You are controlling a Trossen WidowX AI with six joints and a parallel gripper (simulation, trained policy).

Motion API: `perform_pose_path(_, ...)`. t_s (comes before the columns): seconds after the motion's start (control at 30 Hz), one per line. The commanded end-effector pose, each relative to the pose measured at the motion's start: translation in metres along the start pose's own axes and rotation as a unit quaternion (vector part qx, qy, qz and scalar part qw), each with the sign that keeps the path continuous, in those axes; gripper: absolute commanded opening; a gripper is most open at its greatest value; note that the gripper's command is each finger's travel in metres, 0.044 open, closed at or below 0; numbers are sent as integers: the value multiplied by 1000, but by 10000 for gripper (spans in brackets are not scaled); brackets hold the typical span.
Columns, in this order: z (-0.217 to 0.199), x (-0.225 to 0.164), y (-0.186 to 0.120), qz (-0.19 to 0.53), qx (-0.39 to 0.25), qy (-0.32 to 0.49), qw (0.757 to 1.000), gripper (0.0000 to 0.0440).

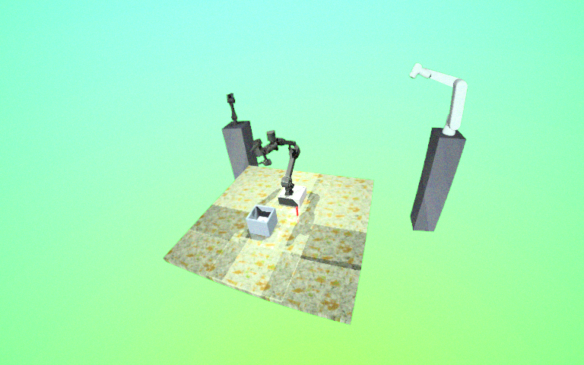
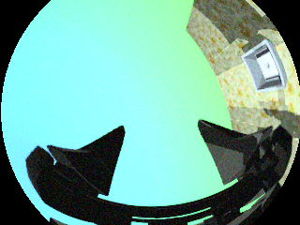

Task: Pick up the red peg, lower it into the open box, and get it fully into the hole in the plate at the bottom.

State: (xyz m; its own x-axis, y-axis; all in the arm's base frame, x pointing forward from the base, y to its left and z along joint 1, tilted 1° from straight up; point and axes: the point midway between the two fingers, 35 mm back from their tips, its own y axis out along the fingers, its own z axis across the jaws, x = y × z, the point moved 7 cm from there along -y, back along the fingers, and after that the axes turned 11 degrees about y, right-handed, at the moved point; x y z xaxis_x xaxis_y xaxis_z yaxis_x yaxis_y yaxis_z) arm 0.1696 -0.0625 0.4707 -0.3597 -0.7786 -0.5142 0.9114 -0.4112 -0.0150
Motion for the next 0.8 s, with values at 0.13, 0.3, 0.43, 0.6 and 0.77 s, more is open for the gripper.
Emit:
perform_pose_path(0.13,-38,-6,17,11,-105,39,994,440)
perform_pose_path(0.3,-64,-12,22,17,-173,61,983,440)
perform_pose_path(0.43,-85,-17,24,19,-227,73,971,440)
perform_pose_path(0.6,-111,-24,24,18,-292,81,953,440)
perform_pose_path(0.77,-138,-29,21,15,-356,79,931,440)
